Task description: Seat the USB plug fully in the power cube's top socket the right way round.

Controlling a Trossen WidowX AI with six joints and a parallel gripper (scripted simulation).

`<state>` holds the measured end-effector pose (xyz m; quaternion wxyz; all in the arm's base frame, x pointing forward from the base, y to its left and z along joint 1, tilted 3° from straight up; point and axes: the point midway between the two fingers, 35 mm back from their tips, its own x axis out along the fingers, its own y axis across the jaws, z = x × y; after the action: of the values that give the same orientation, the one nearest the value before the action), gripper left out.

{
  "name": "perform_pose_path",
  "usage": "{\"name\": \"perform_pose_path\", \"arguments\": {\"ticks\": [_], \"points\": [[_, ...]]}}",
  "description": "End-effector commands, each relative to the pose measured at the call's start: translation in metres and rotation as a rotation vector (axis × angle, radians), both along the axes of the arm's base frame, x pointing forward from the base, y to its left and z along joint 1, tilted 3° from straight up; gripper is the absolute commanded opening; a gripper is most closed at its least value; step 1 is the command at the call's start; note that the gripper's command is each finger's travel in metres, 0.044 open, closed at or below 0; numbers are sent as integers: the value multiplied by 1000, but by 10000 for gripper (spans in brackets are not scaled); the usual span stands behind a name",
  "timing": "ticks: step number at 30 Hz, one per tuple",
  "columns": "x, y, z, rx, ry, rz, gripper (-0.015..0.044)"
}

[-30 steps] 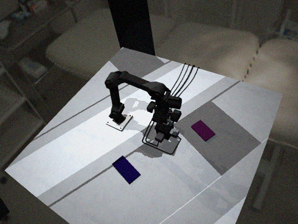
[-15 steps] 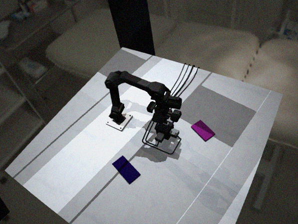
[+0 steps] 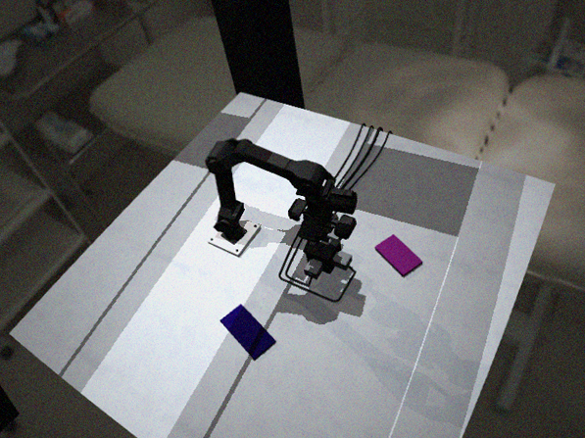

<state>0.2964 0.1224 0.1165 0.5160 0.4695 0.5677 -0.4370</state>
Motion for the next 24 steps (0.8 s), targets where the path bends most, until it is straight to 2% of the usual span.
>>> {"name": "perform_pose_path", "arguments": {"ticks": [1,24], "points": [[0,0,-2,2,2,6,0],[0,0,-4,2,2,6,0]]}}
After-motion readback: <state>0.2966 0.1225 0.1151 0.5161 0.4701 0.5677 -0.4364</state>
